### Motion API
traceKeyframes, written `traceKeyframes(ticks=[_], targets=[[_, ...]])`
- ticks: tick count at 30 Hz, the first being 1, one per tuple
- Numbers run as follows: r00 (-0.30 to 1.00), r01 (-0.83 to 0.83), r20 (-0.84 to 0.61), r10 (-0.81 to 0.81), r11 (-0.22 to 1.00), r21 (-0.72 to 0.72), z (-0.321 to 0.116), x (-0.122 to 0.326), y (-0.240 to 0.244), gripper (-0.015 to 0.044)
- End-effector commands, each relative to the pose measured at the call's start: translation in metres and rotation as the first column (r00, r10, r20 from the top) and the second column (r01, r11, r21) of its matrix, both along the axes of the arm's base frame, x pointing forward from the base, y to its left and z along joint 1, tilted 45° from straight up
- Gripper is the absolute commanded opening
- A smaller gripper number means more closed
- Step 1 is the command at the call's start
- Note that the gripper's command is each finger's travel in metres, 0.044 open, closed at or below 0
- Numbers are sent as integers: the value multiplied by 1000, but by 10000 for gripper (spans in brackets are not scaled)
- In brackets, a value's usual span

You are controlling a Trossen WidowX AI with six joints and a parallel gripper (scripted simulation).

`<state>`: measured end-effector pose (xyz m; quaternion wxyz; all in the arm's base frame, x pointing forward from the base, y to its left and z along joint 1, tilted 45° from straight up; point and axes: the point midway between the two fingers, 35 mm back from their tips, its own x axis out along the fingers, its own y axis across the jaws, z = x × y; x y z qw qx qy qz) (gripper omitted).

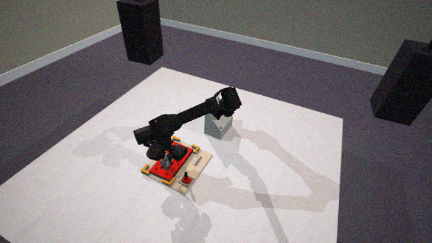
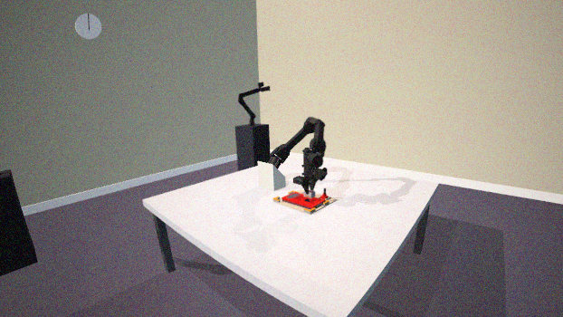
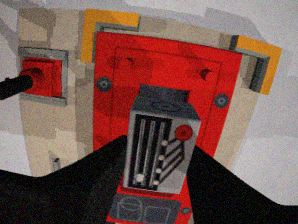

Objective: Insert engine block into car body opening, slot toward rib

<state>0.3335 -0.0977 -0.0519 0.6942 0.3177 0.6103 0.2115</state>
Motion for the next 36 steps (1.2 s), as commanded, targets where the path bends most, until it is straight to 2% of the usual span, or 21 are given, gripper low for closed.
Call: traceKeyframes(ticks=[1, 36], targets=[[1000, 3, -4, -3, 1000, -1, -1, 0, 0, 159], [1000, 1, -2, -1, 1000, -2, -2, 1, 0, 159]])
